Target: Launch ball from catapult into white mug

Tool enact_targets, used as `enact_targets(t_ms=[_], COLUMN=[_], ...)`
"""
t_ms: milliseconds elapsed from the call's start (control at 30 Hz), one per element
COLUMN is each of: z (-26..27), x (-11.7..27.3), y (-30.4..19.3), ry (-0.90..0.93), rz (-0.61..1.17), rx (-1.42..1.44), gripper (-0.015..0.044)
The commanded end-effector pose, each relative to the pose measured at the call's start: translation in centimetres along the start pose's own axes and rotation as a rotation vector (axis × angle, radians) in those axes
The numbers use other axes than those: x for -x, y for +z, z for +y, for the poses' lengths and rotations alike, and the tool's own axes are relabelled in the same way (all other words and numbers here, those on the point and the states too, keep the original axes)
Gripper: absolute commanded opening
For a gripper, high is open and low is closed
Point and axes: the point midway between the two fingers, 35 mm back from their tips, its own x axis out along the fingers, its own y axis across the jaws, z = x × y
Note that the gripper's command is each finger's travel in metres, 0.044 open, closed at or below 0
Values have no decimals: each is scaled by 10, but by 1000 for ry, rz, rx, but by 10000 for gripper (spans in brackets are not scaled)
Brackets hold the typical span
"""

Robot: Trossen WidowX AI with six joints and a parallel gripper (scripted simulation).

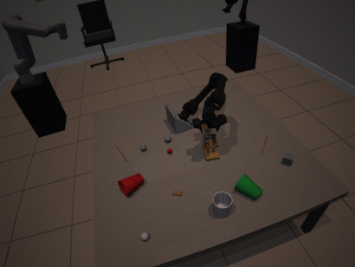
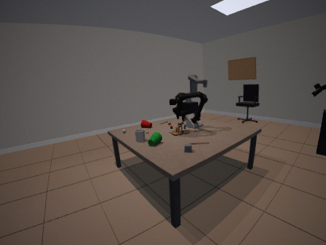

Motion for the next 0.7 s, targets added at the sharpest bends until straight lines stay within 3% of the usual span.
enact_targets(t_ms=[0,467,667], z=[-1,-1,-1], x=[-3,-3,-3], y=[0,0,0], ry=[9,9,9], rz=[13,13,13], rx=[6,6,6], gripper=[361,0,0])
